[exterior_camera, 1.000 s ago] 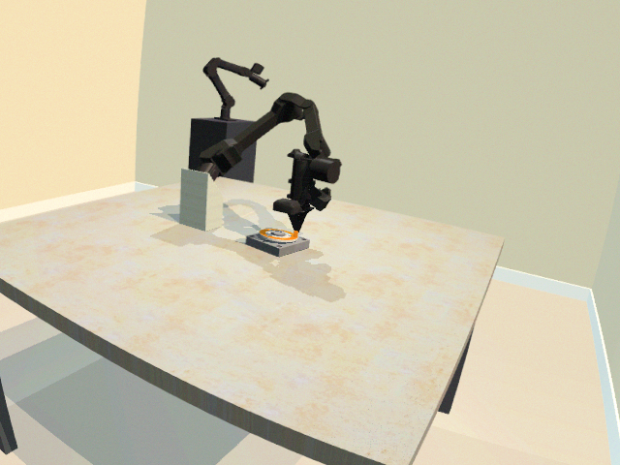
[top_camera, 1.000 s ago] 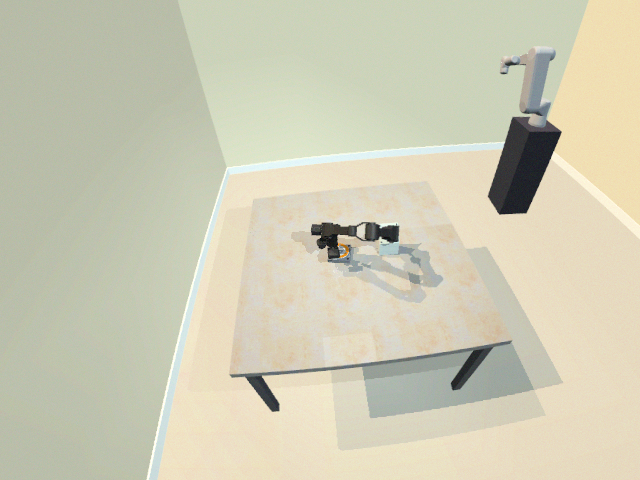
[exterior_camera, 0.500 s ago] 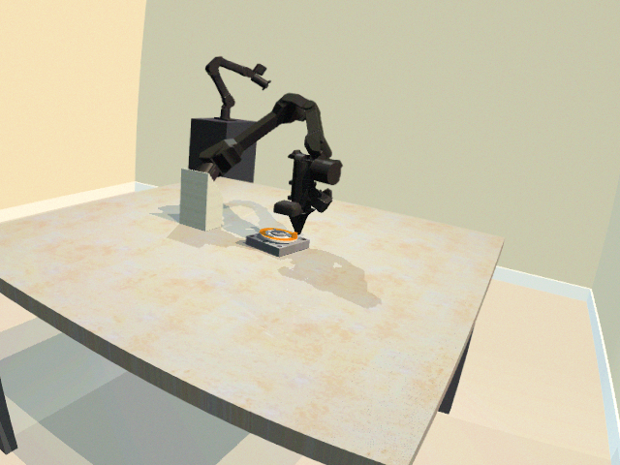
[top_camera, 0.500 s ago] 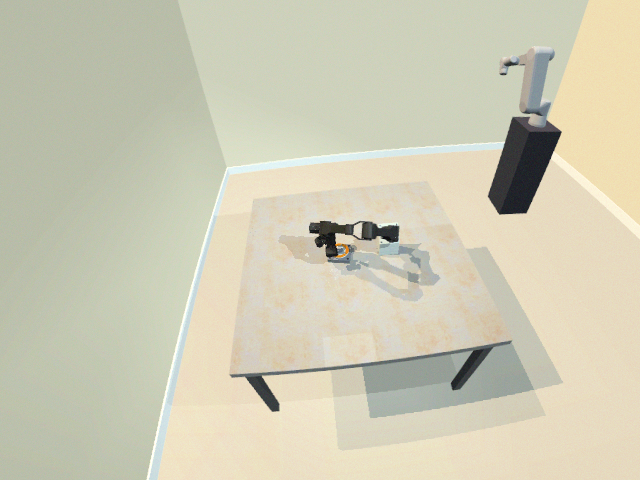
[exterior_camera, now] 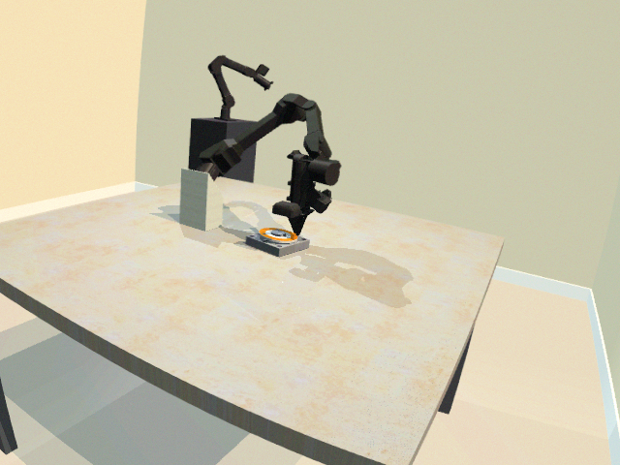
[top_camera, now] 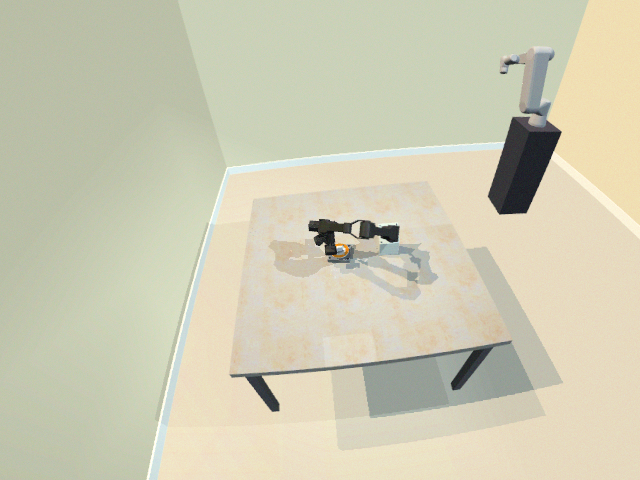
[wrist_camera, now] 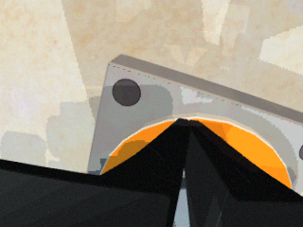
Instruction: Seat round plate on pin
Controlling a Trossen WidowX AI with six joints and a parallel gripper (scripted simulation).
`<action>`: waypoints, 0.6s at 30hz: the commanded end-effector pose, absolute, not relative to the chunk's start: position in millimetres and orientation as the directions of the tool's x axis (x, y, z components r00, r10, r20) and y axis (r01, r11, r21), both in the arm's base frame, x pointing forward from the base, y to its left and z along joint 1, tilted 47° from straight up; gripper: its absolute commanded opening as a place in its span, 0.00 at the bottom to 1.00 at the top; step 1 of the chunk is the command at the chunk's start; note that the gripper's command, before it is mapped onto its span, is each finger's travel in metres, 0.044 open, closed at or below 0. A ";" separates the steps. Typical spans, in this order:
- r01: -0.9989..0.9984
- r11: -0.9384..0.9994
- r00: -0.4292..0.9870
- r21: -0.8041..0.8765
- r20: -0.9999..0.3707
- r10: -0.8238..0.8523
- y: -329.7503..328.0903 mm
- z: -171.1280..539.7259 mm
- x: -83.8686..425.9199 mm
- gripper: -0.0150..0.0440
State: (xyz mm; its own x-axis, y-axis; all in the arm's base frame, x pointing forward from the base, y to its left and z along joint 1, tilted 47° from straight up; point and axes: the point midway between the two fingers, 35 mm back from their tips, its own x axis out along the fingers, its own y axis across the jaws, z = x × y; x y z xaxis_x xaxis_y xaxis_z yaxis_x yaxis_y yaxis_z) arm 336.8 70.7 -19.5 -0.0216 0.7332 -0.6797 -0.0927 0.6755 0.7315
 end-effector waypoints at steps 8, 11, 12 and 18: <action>-0.095 0.681 -0.023 0.726 -0.686 0.728 62.3 -28.8 337.8 0.25; -0.095 0.681 -0.023 0.726 -0.686 0.727 60.4 -30.8 337.7 0.25; -0.095 0.681 -0.023 0.726 -0.686 0.727 59.5 -31.6 337.7 0.25; -0.095 0.682 -0.023 0.726 -0.686 0.727 54.9 -36.0 337.3 0.25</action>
